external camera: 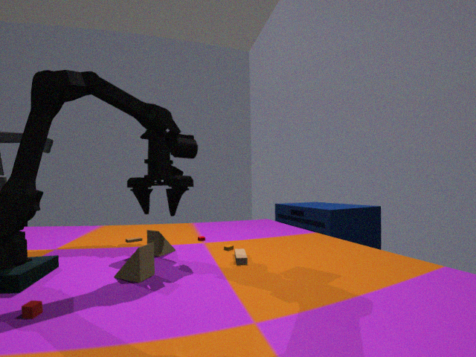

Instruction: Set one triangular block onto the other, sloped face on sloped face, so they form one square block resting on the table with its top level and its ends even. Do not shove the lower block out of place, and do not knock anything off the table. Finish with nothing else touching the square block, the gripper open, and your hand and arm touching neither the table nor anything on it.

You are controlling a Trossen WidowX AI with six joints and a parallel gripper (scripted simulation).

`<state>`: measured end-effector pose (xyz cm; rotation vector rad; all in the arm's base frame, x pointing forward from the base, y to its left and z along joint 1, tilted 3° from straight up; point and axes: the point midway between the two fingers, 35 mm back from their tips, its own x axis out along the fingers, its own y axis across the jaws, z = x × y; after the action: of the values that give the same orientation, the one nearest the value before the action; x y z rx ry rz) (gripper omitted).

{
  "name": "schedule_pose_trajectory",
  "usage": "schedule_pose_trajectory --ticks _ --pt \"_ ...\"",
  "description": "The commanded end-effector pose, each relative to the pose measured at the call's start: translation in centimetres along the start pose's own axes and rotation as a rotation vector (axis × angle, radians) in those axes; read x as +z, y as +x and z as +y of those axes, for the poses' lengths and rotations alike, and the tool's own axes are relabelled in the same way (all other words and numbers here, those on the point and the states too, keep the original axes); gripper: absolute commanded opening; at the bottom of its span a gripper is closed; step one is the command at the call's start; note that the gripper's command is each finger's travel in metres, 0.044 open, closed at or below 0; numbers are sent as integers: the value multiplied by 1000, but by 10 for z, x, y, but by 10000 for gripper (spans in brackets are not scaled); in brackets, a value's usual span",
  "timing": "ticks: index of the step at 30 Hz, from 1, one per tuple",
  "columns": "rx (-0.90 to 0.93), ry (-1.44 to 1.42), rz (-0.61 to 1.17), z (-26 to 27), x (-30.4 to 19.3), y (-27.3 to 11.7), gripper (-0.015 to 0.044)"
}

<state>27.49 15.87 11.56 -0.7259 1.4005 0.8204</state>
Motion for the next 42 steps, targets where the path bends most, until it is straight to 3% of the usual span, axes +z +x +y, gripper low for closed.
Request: schedule_pose_trajectory --ticks 1,42 --pt "1 -4 14 0 -1 9 440" --pt "2 -4 14 2 3 76 440"
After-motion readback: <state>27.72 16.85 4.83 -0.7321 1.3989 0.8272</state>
